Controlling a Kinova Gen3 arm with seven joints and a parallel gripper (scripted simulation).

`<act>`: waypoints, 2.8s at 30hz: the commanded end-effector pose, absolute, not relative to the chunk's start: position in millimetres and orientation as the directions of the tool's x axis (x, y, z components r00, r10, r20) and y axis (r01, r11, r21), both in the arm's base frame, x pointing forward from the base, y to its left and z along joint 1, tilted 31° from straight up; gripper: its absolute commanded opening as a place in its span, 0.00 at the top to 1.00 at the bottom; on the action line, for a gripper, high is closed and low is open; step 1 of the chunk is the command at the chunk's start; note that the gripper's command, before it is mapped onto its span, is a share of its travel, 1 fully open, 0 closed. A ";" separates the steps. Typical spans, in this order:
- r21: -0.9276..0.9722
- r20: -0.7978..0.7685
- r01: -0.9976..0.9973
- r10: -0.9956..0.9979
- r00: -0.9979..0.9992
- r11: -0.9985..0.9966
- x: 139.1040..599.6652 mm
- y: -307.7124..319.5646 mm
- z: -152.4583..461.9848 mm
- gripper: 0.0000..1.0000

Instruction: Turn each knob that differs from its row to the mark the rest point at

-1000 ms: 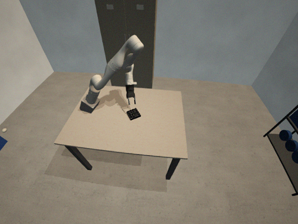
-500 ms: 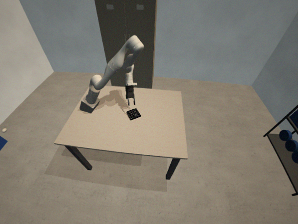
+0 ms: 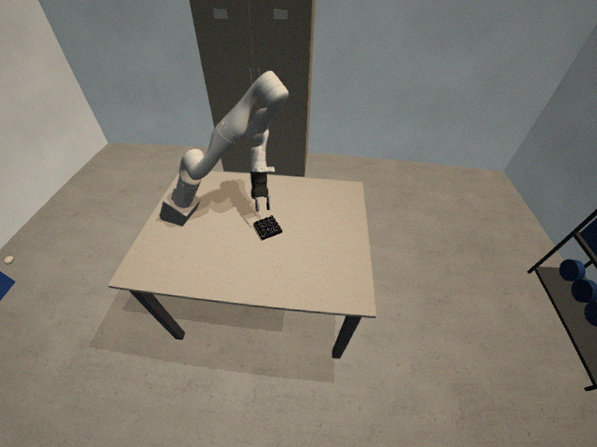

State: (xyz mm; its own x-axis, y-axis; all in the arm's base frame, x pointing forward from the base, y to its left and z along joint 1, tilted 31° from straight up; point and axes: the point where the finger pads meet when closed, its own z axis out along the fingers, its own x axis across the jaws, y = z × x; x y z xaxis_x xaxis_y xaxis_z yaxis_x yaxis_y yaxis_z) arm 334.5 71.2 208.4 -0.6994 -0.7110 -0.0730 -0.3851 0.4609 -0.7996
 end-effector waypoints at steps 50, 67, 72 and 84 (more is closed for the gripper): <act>-0.710 0.174 -0.642 -0.811 -0.558 0.289 331.0 63.2 182.8 0.00; -0.678 0.219 -0.692 -0.831 -0.512 0.248 329.9 62.1 177.5 0.00; -0.660 0.239 -0.716 -0.840 -0.487 0.227 329.2 61.6 174.9 0.00; -0.623 0.276 -0.760 -0.857 -0.435 0.185 328.0 60.8 170.1 0.00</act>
